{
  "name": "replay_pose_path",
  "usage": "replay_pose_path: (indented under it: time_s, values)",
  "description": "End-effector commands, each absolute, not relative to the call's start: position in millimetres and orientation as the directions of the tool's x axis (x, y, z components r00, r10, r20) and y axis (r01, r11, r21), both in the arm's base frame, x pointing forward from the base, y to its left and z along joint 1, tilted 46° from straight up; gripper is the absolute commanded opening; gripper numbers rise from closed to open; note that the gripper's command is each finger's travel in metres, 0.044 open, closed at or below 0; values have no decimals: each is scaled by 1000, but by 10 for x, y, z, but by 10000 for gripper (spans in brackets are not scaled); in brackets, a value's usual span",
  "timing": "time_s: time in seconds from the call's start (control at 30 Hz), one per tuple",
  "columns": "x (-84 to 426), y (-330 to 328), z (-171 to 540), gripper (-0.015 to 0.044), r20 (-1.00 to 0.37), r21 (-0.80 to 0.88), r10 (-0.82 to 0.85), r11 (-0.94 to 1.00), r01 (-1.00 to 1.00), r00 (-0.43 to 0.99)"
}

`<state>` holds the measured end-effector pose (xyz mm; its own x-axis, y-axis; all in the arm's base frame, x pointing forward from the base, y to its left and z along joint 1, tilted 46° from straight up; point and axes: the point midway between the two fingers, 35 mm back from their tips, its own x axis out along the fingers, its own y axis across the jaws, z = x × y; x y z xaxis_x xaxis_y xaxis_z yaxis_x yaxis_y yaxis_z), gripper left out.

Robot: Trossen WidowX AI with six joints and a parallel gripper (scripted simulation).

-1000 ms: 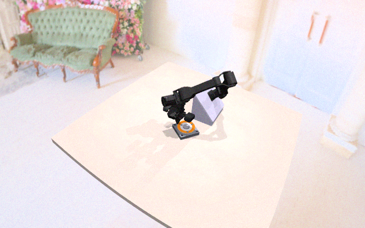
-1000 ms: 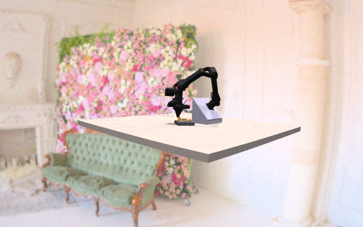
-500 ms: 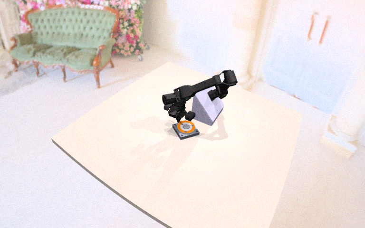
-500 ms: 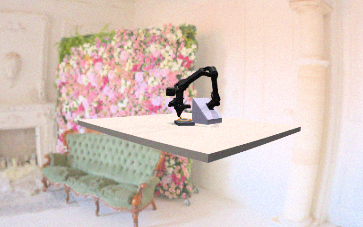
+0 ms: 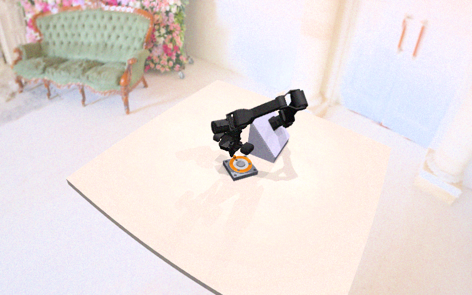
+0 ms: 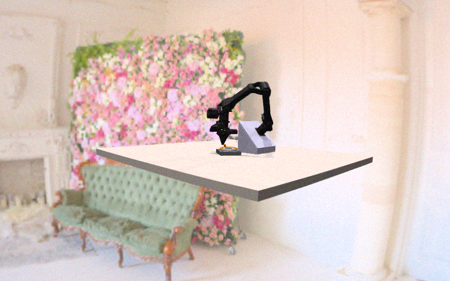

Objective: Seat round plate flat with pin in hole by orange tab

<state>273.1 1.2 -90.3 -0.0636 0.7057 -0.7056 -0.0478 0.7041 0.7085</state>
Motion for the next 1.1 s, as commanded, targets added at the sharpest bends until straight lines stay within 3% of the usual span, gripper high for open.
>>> replay_pose_path:
  time_s: [0.0, 1.07]
  values:
    - [2660, 41, -911, 0, -703, 711, 707, 702, -47, -80]
    - [2641, -242, -637, 0, -703, 710, 707, 703, -39, -73]
